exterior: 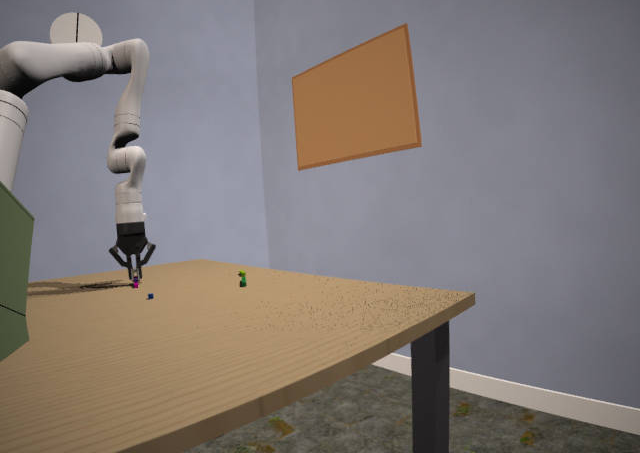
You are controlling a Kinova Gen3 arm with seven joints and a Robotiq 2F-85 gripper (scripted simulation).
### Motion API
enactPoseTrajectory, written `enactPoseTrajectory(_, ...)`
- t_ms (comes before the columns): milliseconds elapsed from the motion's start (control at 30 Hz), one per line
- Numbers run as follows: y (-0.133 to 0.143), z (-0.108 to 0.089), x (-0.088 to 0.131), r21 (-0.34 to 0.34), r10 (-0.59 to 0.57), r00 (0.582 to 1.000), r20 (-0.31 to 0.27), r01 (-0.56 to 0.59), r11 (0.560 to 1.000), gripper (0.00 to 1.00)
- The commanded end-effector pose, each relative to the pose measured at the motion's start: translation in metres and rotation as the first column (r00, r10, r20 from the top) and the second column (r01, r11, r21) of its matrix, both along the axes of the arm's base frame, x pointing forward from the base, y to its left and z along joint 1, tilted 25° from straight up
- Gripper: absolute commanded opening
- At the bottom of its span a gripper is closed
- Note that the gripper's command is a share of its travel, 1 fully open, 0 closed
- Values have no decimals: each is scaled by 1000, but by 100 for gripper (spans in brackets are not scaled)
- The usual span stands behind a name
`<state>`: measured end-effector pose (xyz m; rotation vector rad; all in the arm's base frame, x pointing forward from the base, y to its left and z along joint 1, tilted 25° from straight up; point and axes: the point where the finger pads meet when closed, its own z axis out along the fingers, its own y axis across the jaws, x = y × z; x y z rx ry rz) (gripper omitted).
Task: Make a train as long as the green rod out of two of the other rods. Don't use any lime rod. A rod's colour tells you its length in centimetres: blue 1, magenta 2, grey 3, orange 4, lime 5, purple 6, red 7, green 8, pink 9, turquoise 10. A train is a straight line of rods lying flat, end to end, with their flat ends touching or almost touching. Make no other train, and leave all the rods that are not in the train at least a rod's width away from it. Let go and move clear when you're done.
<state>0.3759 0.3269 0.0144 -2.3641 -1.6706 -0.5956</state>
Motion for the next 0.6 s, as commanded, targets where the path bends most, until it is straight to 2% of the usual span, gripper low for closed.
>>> enactPoseTrajectory(0, 1, -3, 0, -1, 1, 1000, -2, -1, 1000, 5)
enactPoseTrajectory(567, 3, -8, 1, -1, 1, 1000, -2, -1, 1000, 5)
